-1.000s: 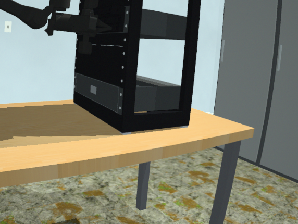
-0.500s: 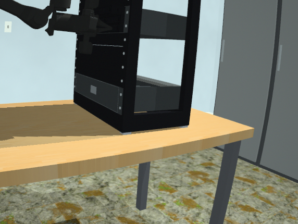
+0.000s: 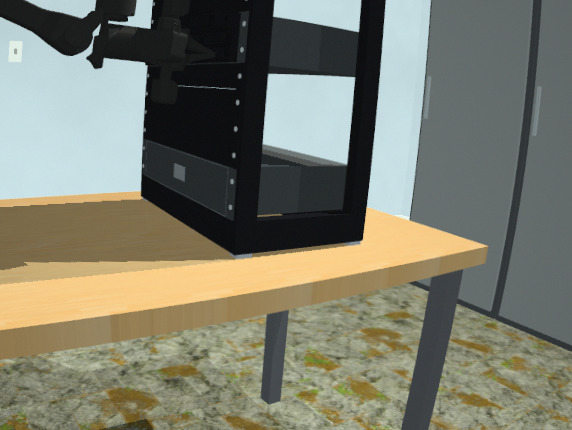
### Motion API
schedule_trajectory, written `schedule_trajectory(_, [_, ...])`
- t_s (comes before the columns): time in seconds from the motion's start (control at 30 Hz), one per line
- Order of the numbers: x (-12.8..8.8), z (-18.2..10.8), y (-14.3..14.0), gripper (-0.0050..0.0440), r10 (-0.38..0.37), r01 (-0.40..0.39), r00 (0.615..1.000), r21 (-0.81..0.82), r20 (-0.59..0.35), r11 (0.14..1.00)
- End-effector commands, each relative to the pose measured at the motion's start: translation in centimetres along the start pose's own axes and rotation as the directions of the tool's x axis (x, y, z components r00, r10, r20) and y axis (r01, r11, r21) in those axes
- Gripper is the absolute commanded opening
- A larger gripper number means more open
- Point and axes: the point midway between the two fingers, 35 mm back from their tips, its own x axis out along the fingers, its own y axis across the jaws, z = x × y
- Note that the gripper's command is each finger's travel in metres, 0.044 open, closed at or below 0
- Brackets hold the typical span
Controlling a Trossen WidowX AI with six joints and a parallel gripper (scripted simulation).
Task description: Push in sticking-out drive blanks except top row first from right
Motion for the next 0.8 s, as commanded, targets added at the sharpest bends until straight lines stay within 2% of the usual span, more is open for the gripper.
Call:
schedule_trajectory(0.0, [-0.17,0.01,2.33,0.0000,0.058,-0.058,0.998,-0.006,0.003,0.998])
schedule_trajectory(0.77, [0.30,0.01,2.57,0.0000,0.058,-0.058,0.998,-0.006,0.003,0.998])
